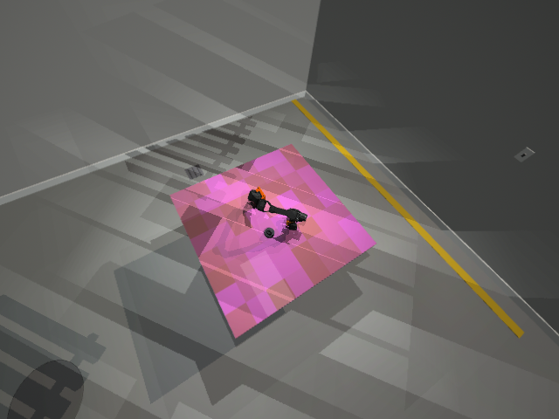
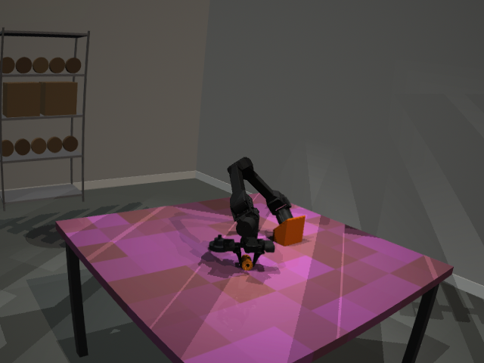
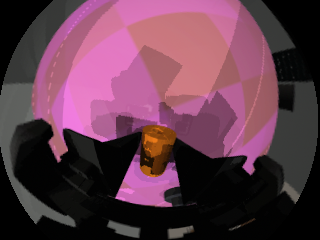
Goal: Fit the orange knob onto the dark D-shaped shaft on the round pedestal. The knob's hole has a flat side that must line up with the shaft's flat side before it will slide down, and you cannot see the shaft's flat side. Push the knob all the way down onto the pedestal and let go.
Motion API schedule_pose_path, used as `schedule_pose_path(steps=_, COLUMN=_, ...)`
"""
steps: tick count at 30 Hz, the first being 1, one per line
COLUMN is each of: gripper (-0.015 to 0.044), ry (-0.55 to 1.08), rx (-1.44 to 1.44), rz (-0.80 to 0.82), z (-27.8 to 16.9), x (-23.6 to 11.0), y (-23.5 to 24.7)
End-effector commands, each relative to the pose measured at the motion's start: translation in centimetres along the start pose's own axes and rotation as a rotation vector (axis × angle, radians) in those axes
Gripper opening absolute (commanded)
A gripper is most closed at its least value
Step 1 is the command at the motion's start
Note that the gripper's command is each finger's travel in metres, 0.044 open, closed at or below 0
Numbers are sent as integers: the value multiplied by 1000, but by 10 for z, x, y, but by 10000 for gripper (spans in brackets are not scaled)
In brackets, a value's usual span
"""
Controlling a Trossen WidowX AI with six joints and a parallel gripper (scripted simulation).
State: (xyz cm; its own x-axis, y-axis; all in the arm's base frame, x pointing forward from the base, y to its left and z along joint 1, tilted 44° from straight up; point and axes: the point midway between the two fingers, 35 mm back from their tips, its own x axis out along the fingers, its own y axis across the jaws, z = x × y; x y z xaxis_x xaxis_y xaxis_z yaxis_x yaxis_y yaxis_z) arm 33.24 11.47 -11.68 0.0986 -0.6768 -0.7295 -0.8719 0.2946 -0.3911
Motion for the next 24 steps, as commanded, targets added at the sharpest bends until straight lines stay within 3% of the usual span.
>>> schedule_pose_path(steps=1, gripper=193, ry=3, rx=-5, rz=-4, z=0, x=1, y=0)
schedule_pose_path(steps=9, gripper=179, ry=-16, rx=-3, rz=-3, z=-1, x=0, y=0)
schedule_pose_path(steps=24, gripper=179, ry=-278, rx=-2, rz=0, z=-14, x=-10, y=0)
